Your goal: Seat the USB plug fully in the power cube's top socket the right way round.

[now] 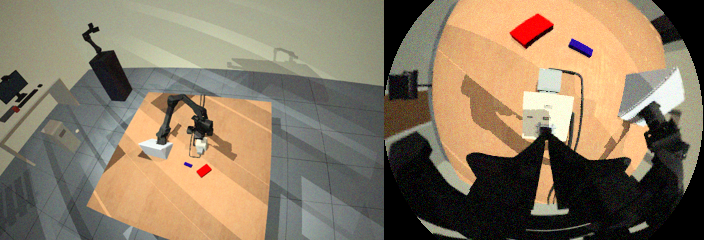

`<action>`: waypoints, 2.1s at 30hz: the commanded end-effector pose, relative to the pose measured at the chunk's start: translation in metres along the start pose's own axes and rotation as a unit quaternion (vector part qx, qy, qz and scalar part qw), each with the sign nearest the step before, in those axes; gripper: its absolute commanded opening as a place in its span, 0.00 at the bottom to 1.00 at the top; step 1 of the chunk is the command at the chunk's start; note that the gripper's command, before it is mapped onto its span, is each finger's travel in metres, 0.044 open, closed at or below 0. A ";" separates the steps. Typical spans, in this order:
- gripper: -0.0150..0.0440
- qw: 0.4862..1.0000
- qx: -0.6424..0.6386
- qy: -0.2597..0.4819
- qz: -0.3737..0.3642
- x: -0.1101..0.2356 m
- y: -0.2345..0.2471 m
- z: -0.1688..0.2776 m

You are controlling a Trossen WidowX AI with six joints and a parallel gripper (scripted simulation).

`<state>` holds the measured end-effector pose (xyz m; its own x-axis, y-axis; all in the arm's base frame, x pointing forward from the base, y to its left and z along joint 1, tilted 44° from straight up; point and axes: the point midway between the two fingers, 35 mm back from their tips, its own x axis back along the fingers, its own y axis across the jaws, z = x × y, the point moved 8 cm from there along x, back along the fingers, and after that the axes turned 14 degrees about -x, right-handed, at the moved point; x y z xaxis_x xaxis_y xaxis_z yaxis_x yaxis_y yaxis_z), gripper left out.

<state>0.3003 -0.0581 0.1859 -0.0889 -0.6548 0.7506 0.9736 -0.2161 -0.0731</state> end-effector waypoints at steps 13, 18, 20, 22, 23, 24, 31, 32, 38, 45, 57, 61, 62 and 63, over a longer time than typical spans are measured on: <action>0.25 1.000 -0.001 0.001 0.000 -0.003 0.000 0.000; 0.25 1.000 -0.001 0.001 0.000 -0.003 0.000 0.000; 0.25 1.000 -0.001 0.001 0.000 -0.003 0.000 0.000; 0.25 1.000 -0.001 0.001 0.000 -0.003 0.000 0.000; 0.25 1.000 -0.001 0.001 0.000 -0.003 0.000 0.000; 0.25 1.000 -0.001 0.001 0.000 -0.003 0.000 0.000; 0.25 1.000 -0.001 0.001 0.000 -0.003 0.000 0.000; 0.25 1.000 -0.001 0.001 0.000 -0.003 0.000 0.000; 0.25 1.000 -0.001 0.001 0.000 -0.003 0.000 0.000; 0.25 1.000 -0.001 0.001 0.000 -0.003 0.000 0.000; 0.42 1.000 -0.001 0.000 -0.002 -0.001 0.000 -0.001; 0.42 1.000 -0.001 0.000 -0.002 -0.001 0.000 -0.001; 0.42 1.000 -0.001 0.000 -0.002 -0.001 0.000 -0.001; 0.42 1.000 -0.001 0.000 -0.002 -0.001 0.000 -0.001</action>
<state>0.3003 -0.0578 0.1847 -0.0925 -0.6533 0.7515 0.9728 -0.2204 -0.0718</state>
